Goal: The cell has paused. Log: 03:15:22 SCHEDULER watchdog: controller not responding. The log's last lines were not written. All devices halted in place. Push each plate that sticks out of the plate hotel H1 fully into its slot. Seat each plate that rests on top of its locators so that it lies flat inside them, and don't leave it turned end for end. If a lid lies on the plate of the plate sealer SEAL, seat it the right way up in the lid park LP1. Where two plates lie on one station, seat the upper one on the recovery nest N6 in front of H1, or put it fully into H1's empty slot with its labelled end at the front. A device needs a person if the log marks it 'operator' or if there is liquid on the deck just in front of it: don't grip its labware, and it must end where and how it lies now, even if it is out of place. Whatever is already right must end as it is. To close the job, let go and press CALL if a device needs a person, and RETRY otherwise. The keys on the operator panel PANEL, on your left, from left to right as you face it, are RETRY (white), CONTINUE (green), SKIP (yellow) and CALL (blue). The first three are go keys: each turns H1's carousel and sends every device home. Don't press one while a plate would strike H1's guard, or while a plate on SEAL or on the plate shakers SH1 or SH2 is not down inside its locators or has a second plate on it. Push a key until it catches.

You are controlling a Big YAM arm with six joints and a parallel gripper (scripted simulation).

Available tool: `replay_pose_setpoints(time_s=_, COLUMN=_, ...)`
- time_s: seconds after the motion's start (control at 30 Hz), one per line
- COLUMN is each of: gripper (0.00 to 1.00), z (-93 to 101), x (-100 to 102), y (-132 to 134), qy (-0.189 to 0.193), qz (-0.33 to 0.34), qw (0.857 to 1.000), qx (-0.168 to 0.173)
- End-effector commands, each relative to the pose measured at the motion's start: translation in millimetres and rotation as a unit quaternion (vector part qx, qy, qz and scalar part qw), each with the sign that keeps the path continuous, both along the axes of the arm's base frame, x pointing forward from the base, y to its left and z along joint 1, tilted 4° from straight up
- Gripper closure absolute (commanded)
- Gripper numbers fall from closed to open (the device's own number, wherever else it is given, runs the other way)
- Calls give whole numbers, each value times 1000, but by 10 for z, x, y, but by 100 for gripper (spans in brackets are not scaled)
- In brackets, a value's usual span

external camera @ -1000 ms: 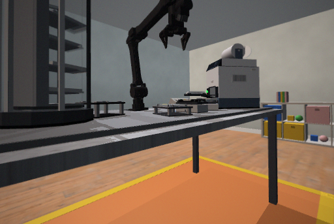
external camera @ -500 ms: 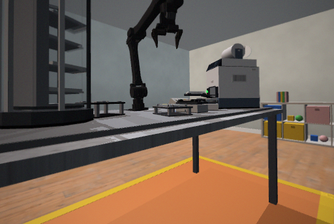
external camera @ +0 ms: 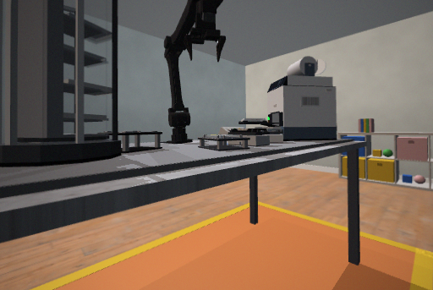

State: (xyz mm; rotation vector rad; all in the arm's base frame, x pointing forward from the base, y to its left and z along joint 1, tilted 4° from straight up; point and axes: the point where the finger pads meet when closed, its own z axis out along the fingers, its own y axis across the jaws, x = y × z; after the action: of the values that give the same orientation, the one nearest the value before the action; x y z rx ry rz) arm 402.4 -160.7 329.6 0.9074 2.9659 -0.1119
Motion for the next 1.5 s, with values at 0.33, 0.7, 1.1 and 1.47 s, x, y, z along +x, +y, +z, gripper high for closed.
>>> replay_pose_setpoints(time_s=0.33, gripper=0, z=213, x=-106, y=-480, qy=-8, qz=6, qw=1000, qx=-5)
replay_pose_setpoints(time_s=0.7, gripper=0, z=233, x=-236, y=-744, qy=-11, qz=-38, qw=999, qx=-5)
replay_pose_setpoints(time_s=1.1, gripper=0, z=146, x=-587, y=-915, qy=-11, qz=-203, qw=979, qx=2)
replay_pose_setpoints(time_s=1.47, gripper=0, z=177, x=-824, y=-1189, qy=-12, qz=-198, qw=980, qx=1)
